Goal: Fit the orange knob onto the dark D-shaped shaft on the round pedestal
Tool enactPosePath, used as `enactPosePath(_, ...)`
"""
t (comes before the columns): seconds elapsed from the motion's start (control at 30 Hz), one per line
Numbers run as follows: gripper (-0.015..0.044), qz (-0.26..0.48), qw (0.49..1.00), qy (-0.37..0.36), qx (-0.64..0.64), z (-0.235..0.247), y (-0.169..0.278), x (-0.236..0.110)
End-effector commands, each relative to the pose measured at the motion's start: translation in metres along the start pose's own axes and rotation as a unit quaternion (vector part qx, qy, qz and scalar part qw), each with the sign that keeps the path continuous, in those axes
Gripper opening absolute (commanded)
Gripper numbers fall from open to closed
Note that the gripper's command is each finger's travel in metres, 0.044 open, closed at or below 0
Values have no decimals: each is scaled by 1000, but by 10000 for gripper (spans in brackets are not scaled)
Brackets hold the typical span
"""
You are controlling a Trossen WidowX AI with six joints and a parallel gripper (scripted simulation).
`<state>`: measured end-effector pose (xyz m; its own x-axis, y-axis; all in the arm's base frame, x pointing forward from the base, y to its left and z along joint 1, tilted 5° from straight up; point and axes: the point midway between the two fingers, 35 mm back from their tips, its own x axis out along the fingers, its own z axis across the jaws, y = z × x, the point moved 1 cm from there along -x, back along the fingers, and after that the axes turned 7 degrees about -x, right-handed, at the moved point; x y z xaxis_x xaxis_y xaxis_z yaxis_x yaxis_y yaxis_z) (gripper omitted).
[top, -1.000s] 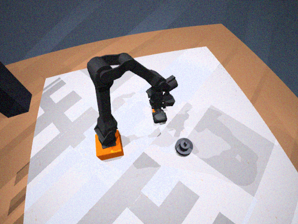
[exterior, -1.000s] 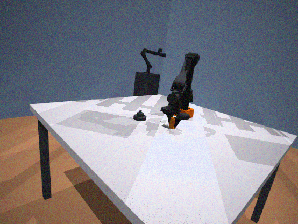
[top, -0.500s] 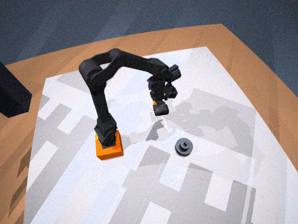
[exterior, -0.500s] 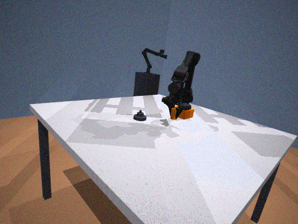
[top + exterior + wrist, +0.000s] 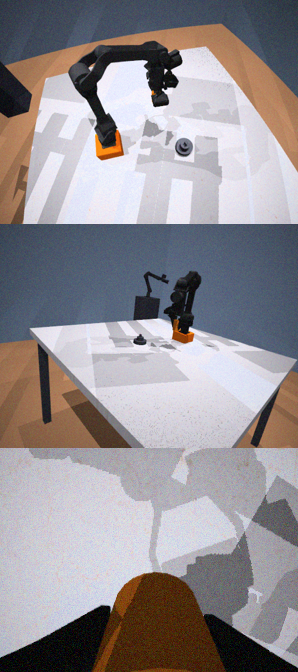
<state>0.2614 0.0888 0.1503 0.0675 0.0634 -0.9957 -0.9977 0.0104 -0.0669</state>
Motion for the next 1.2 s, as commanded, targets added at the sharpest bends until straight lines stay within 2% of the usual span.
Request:
enactPosePath(0.0,0,-3,1000,-2,0,-2,-2,-3)
enactPosePath(1.17,0,-7,999,10,39,-84,-49,18)
